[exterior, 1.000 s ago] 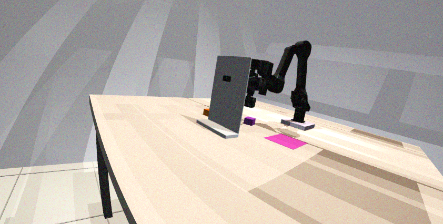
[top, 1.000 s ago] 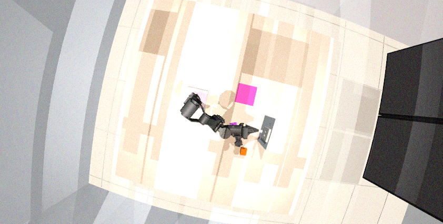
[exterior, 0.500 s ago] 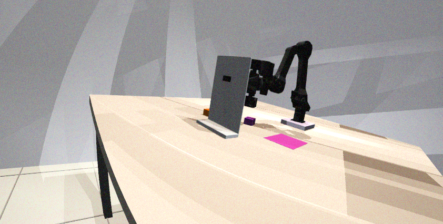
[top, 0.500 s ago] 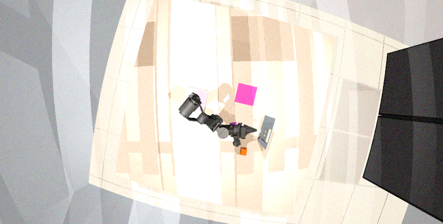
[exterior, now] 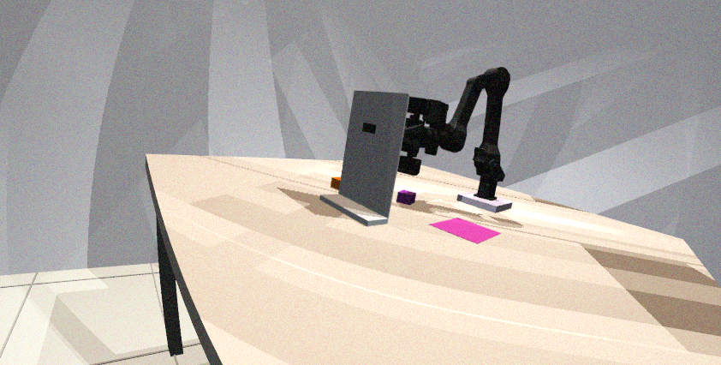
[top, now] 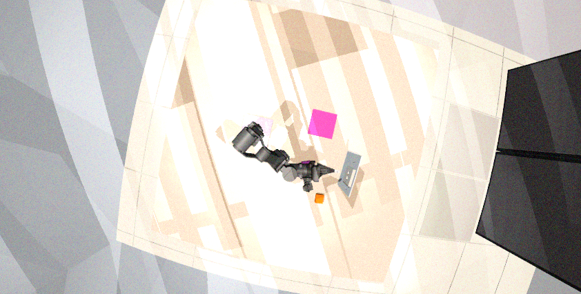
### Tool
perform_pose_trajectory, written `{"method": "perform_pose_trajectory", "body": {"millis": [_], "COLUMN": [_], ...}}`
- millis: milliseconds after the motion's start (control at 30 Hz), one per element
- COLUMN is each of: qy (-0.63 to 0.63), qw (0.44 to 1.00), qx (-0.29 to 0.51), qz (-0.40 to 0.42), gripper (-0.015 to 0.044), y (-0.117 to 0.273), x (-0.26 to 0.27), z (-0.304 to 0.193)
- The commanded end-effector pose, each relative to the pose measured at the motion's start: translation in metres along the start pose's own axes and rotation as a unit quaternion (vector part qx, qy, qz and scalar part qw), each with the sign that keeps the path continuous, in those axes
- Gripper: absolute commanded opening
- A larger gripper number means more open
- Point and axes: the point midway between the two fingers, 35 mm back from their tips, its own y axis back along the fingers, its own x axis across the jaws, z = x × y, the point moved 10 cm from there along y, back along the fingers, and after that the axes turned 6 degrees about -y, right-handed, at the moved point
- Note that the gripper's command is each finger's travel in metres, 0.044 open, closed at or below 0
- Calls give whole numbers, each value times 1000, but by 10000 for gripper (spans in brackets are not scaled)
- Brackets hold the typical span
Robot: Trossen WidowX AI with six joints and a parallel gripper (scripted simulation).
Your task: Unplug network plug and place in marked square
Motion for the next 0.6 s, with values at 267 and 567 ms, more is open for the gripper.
{"method": "perform_pose_trajectory", "body": {"millis": [267, 567], "qy": [0, 0], "qw": [1000, 1000], "qx": [1, 0], "qz": [0, 0], "gripper": [0, 0], "y": [10, 12], "x": [0, 3], "z": [-2, -1]}}
